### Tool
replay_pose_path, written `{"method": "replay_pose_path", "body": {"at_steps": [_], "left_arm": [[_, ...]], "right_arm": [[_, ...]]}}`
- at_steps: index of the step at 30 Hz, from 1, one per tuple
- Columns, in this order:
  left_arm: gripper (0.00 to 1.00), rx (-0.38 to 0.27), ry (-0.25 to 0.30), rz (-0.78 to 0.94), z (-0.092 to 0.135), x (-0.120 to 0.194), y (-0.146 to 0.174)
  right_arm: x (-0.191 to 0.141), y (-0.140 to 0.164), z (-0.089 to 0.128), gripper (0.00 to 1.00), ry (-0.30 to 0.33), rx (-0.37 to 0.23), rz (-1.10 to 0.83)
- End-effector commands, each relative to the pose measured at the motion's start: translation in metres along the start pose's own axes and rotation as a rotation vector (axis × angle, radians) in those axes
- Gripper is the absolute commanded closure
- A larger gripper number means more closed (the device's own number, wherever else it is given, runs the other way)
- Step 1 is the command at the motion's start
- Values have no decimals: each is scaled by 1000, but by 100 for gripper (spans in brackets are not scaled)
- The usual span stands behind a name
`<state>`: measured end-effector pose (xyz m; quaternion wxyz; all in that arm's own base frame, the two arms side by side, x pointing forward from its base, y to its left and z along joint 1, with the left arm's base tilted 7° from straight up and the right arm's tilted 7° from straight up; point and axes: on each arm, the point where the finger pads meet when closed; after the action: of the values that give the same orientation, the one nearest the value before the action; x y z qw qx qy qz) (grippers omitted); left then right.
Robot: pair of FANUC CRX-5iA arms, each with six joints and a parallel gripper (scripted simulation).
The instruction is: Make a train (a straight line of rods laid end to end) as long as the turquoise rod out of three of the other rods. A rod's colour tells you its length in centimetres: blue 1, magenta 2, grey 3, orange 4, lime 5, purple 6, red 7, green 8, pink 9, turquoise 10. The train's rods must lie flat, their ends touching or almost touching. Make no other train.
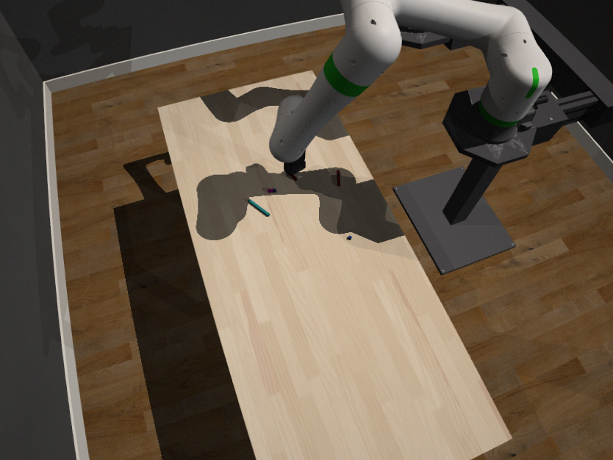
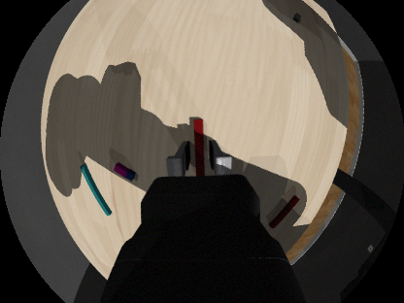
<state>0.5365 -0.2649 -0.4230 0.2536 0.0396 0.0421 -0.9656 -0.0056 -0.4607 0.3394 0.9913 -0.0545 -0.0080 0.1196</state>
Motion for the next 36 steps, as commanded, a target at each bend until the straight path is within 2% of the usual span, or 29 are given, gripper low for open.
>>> {"method": "replay_pose_path", "body": {"at_steps": [1,23,24,36], "left_arm": [[46,2,1,0,1,-1,1],[46,2,1,0,1,-1,1],[76,2,1,0,1,-1,1],[76,2,1,0,1,-1,1]], "right_arm": [[0,0,1,0,1,-2,0],[0,0,1,0,1,-2,0],[0,0,1,0,1,-2,0],[0,0,1,0,1,-2,0]]}}
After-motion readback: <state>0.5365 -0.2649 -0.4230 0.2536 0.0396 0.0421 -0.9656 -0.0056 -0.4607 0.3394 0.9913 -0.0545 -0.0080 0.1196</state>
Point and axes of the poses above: on each arm, the point where the finger pads meet when closed, its own z axis back along the fingers, its own x axis across the jaws, y = z × x, and after that the axes turned 14 degrees about z, right-handed
